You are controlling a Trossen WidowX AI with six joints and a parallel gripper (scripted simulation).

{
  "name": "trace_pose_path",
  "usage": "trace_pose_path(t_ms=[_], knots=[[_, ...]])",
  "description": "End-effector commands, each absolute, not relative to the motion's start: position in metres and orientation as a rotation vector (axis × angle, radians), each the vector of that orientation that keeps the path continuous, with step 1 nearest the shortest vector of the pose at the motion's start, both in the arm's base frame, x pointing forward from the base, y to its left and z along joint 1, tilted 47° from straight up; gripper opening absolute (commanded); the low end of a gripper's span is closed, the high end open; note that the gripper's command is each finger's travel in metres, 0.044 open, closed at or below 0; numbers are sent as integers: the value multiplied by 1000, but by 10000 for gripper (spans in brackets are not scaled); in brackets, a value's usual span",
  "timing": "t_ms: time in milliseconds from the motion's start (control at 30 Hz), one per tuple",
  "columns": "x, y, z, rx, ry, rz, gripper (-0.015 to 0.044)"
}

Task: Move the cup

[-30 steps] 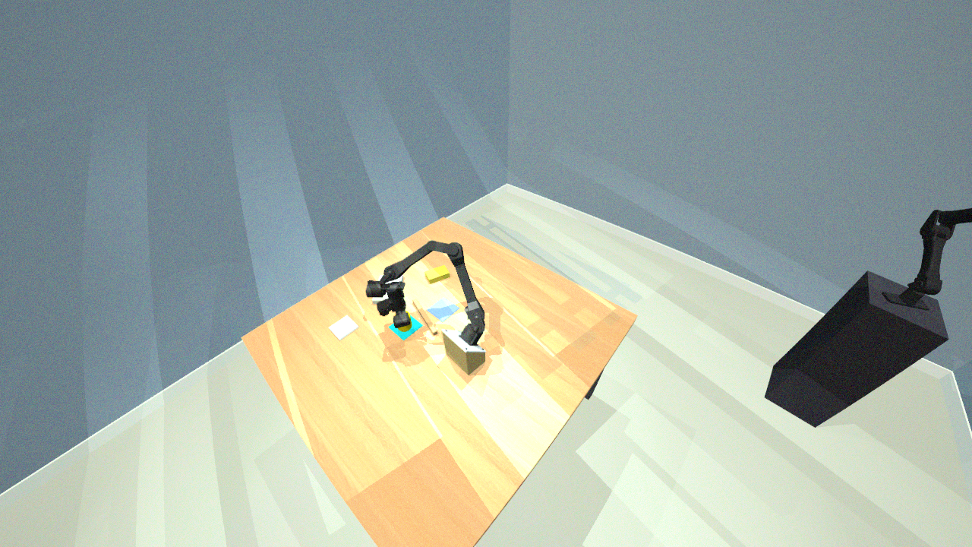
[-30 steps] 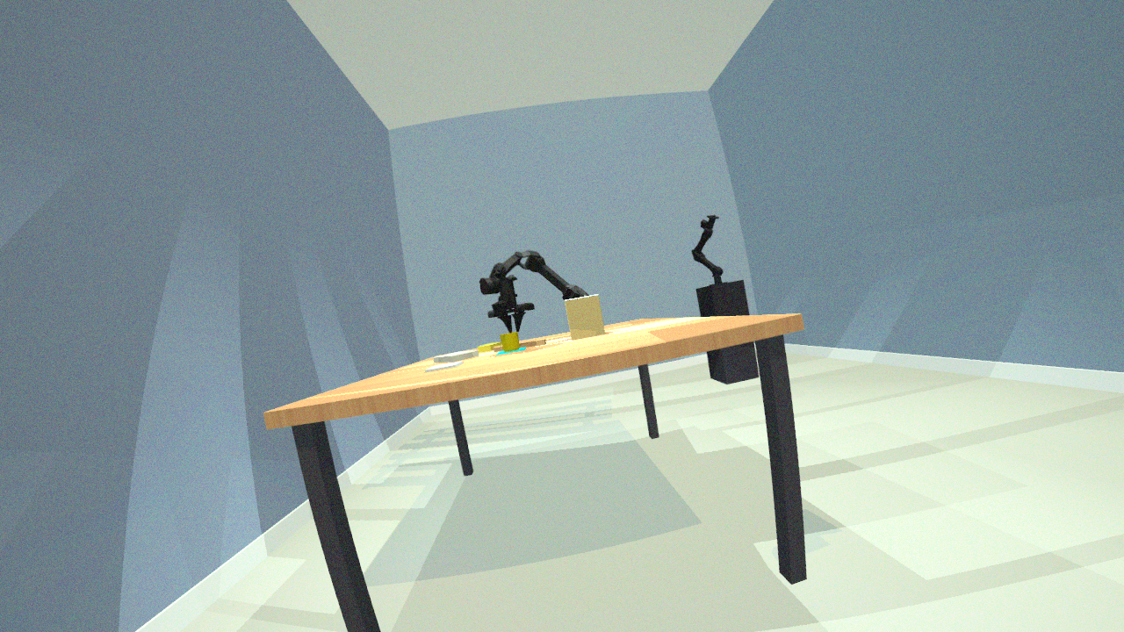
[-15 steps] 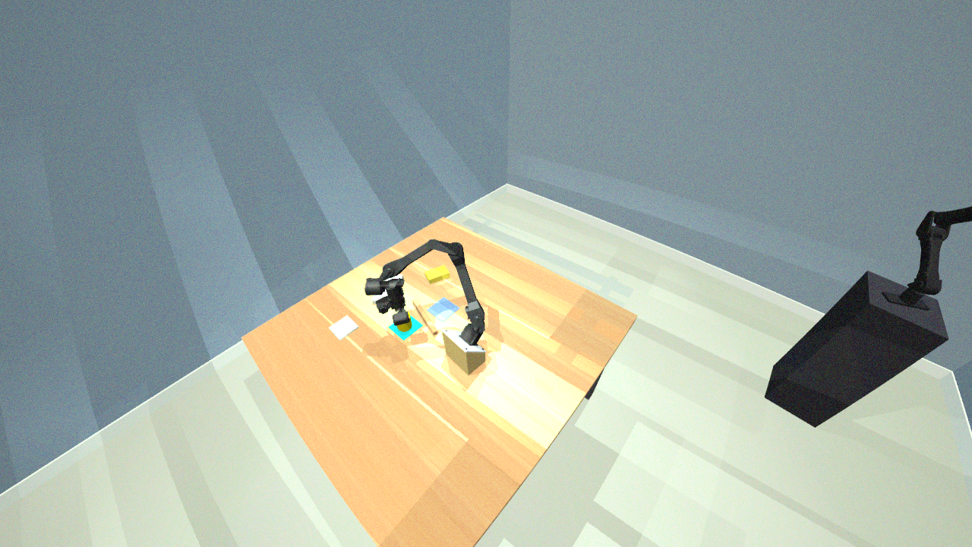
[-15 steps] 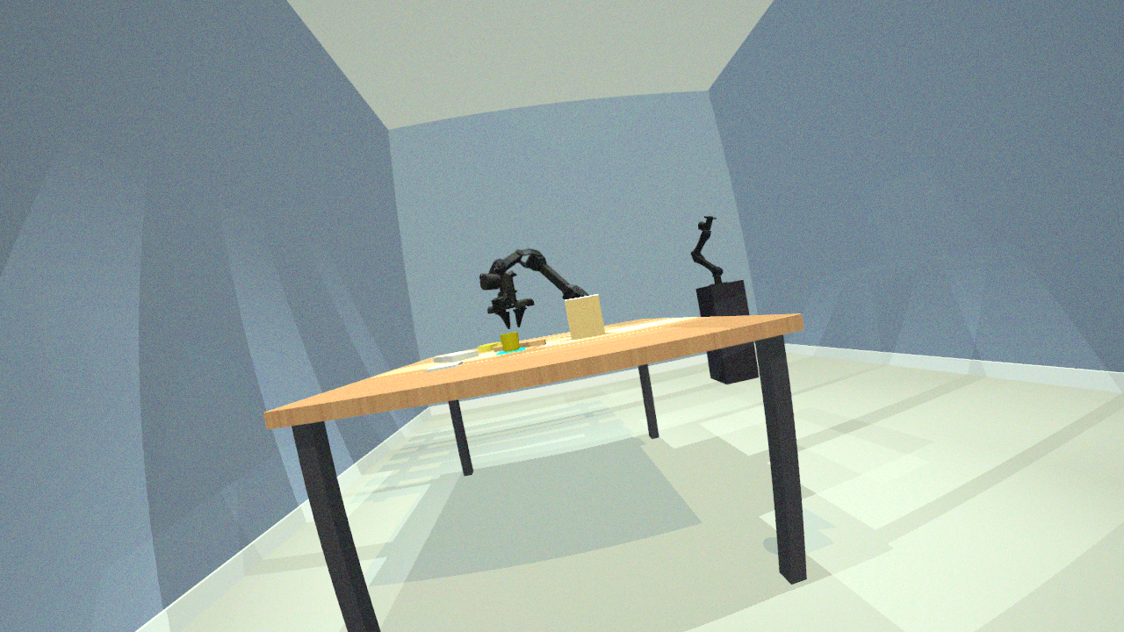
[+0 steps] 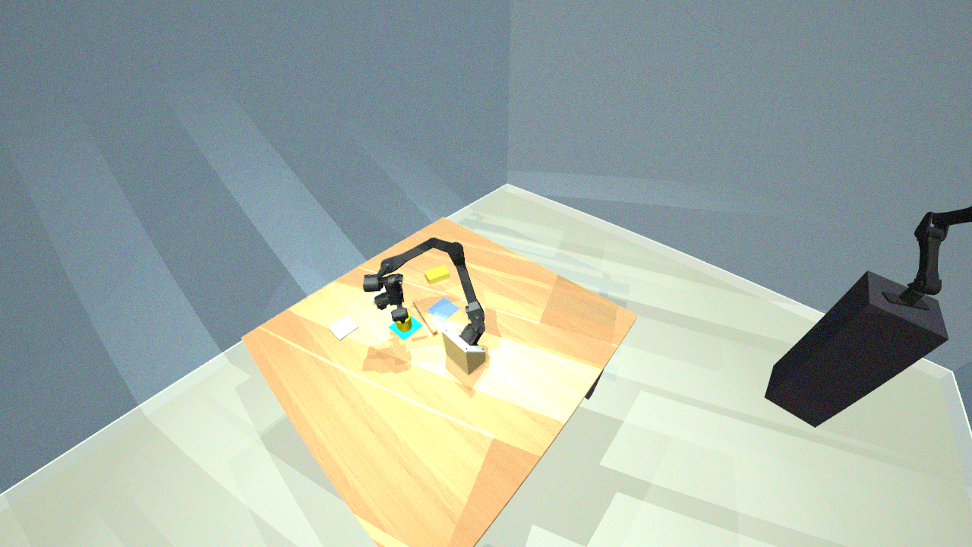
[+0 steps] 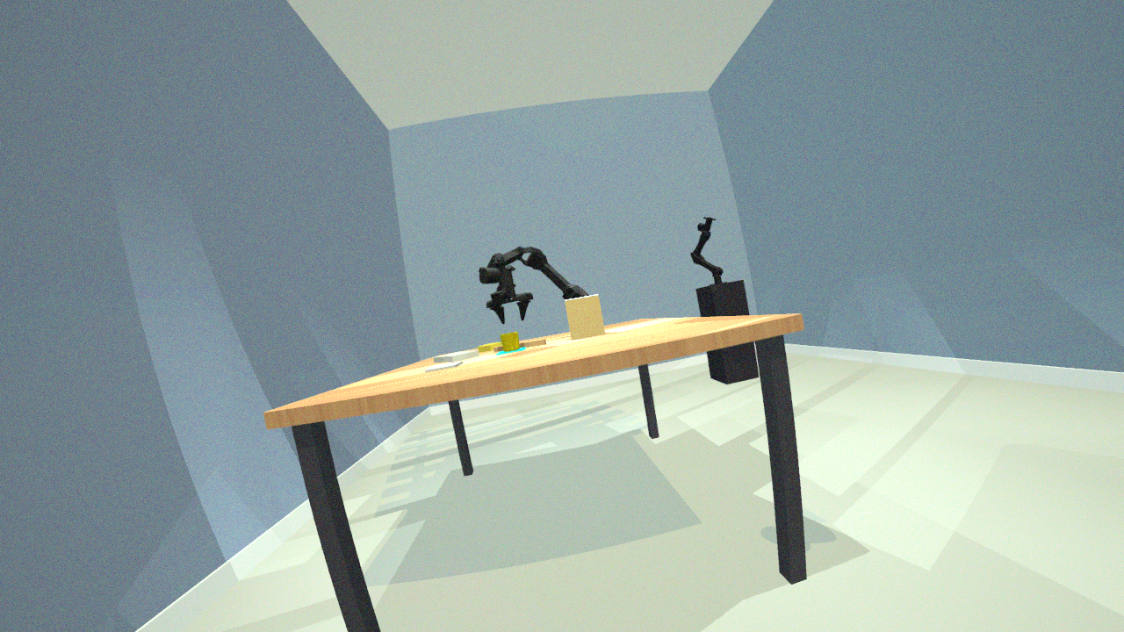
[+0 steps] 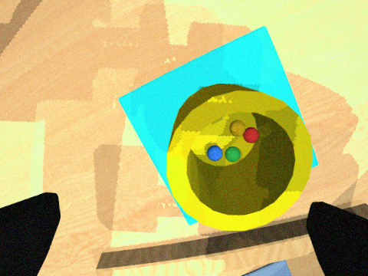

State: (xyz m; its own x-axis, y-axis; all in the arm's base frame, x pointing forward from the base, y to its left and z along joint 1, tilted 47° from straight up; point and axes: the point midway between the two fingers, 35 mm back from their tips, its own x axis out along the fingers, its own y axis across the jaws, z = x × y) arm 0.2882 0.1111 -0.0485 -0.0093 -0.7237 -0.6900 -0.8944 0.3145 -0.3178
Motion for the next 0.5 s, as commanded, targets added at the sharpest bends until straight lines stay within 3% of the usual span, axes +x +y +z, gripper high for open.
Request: trace_pose_path(t_ms=[0,467], knots=[[290,124,-37,-1441,1769,263,440],[288,139,-23,-1449,1766,266,440]])
